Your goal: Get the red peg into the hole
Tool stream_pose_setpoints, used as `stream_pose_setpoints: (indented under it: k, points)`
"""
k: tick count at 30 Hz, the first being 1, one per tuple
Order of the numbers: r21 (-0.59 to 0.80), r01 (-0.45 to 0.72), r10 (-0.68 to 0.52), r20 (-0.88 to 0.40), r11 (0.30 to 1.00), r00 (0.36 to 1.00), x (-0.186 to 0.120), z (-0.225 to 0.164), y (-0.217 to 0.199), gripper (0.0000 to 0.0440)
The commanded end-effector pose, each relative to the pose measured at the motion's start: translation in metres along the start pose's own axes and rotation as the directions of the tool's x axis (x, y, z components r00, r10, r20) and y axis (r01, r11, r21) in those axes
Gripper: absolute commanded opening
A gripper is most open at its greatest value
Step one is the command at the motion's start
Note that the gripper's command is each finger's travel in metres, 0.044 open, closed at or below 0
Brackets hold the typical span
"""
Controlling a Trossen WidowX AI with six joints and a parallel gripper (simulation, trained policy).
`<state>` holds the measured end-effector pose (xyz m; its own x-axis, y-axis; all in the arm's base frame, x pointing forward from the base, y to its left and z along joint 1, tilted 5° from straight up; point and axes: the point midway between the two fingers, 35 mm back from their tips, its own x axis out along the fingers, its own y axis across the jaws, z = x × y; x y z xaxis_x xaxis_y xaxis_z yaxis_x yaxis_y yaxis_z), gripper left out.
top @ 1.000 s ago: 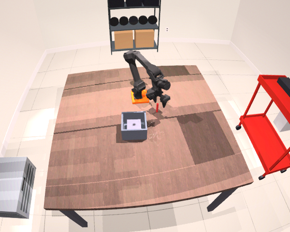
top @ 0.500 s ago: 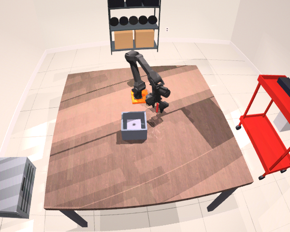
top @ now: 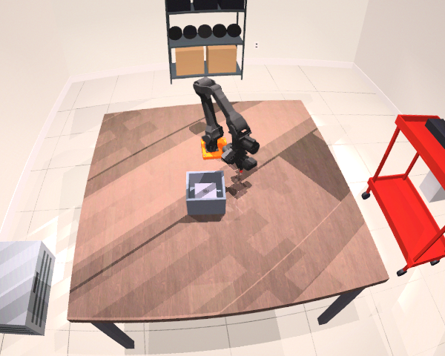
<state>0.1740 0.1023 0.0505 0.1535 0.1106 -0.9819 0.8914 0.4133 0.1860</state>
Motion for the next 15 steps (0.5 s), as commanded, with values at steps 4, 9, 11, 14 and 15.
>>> stream_pose_setpoints:
  k: [4,9,11,14,15]
  points:
    - [-0.044,-0.016,0.017,0.027,0.999,0.999,-0.01,0.008,0.005,0.0]
    - [-0.09,-0.035,0.042,0.078,0.995,0.996,-0.024,0.019,0.008,0.0]
    - [-0.108,-0.042,0.053,0.098,0.993,0.994,-0.031,0.023,0.009,0.0]
    - [-0.134,-0.053,0.07,0.126,0.99,0.99,-0.041,0.03,0.012,0.0]
    - [-0.142,-0.056,0.076,0.136,0.988,0.988,-0.045,0.032,0.014,0.0]
